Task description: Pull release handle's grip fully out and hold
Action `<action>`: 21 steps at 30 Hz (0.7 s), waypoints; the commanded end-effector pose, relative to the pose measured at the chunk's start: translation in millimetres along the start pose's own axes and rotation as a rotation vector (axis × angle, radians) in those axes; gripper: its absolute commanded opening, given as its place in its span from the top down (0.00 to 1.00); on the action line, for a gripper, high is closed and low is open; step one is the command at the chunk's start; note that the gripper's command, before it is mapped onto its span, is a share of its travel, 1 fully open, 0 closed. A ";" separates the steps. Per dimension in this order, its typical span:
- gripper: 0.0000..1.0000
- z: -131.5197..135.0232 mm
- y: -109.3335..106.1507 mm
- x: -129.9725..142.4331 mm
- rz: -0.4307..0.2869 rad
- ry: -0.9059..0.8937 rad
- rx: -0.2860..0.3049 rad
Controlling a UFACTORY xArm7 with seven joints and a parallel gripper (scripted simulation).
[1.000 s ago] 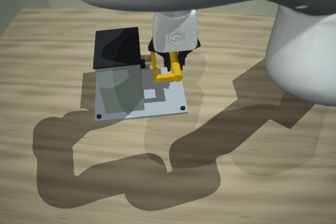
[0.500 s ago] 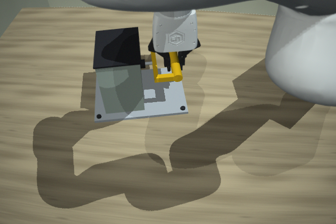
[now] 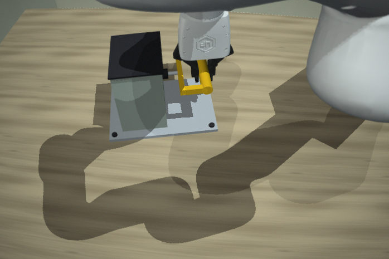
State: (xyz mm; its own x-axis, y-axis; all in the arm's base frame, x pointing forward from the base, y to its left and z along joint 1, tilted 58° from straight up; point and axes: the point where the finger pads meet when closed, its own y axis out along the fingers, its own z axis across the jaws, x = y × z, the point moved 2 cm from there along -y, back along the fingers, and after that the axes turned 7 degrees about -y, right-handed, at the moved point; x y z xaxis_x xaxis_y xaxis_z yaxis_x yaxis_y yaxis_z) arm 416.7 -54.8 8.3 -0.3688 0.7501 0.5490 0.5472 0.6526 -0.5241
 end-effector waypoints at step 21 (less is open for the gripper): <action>1.00 51.0 -1.5 5.1 0.004 0.005 0.003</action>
State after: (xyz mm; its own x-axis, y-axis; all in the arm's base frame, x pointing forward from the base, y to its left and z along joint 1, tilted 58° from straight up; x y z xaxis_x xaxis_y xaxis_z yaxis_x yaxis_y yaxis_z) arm 384.2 -46.6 -15.1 -0.3669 0.7495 0.5511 0.5453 0.6532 -0.5253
